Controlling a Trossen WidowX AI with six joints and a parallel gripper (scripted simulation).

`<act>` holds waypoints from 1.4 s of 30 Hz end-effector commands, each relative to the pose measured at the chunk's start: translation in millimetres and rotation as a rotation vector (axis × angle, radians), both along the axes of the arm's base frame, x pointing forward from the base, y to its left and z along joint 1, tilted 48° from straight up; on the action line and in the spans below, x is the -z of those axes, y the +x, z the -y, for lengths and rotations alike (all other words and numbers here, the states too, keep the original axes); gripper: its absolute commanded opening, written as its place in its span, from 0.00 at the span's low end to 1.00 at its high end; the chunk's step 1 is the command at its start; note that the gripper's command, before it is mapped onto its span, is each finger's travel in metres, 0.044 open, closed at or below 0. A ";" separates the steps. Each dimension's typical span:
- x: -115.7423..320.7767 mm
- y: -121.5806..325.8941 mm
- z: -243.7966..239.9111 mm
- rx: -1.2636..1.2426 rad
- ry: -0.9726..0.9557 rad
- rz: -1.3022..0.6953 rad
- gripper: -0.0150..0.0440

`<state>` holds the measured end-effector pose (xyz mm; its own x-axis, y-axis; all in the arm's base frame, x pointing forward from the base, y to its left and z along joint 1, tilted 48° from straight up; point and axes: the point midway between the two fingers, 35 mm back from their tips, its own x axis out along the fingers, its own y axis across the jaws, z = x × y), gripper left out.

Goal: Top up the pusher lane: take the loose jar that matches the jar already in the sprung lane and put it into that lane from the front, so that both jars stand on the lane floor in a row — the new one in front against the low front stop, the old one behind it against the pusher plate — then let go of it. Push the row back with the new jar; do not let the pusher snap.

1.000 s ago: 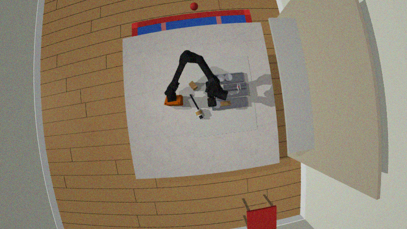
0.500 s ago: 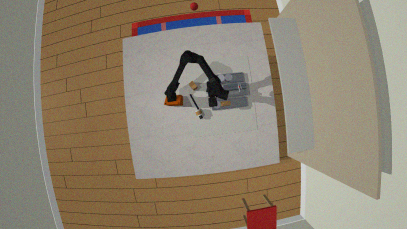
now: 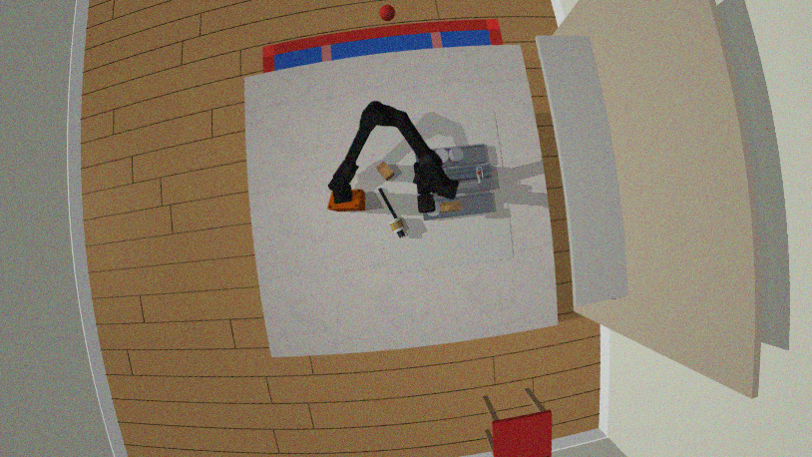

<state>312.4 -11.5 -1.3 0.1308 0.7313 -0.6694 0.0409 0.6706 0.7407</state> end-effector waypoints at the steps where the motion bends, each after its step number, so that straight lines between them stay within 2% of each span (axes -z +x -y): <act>1: -4.4 11.2 2.4 0.003 -0.002 0.031 0.25; 42: -9.8 24.8 5.3 0.003 -0.002 0.032 0.25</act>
